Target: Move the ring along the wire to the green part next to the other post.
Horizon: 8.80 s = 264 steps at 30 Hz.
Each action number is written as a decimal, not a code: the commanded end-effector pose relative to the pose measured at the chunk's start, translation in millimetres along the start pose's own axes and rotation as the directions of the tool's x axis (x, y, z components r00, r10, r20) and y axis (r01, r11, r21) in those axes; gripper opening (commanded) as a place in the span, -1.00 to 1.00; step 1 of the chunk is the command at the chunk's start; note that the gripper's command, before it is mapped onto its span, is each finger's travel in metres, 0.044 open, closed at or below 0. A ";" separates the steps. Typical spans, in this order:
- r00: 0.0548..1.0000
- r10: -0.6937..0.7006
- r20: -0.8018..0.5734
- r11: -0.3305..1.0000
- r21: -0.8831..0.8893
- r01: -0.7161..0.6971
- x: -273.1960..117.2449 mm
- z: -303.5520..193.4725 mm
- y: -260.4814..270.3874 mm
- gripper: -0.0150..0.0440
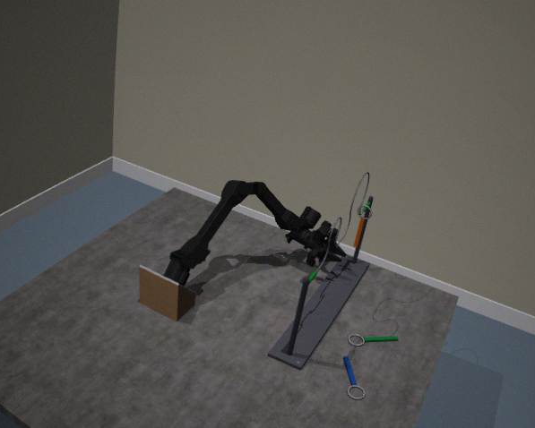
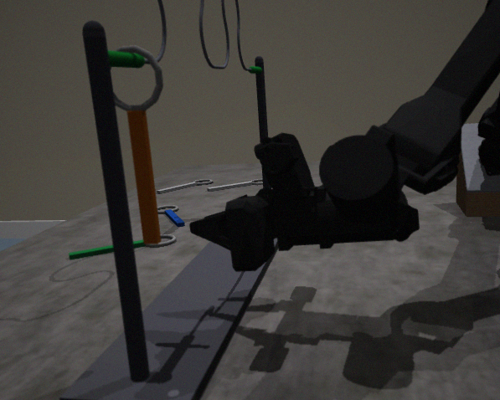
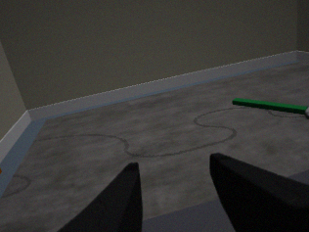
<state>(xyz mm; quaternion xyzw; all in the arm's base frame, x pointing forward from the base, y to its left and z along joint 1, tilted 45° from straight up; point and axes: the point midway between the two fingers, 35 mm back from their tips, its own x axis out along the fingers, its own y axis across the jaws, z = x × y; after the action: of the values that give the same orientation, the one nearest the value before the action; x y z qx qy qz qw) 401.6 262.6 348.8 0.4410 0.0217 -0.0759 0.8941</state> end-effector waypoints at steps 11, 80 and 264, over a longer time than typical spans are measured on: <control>0.992 0.096 0.078 0.991 -0.100 -0.088 -72.8 -40.1 77.0 0.05; 0.991 0.104 0.084 0.990 -0.105 -0.095 40.6 19.9 90.8 0.05; 0.897 -0.373 0.238 -0.302 -0.945 0.125 -24.8 243.0 -86.4 -1.00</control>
<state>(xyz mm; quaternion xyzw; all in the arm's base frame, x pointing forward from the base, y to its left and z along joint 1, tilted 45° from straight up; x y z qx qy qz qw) 358.8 26.2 423.6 -0.4252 0.2412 -0.1741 0.8548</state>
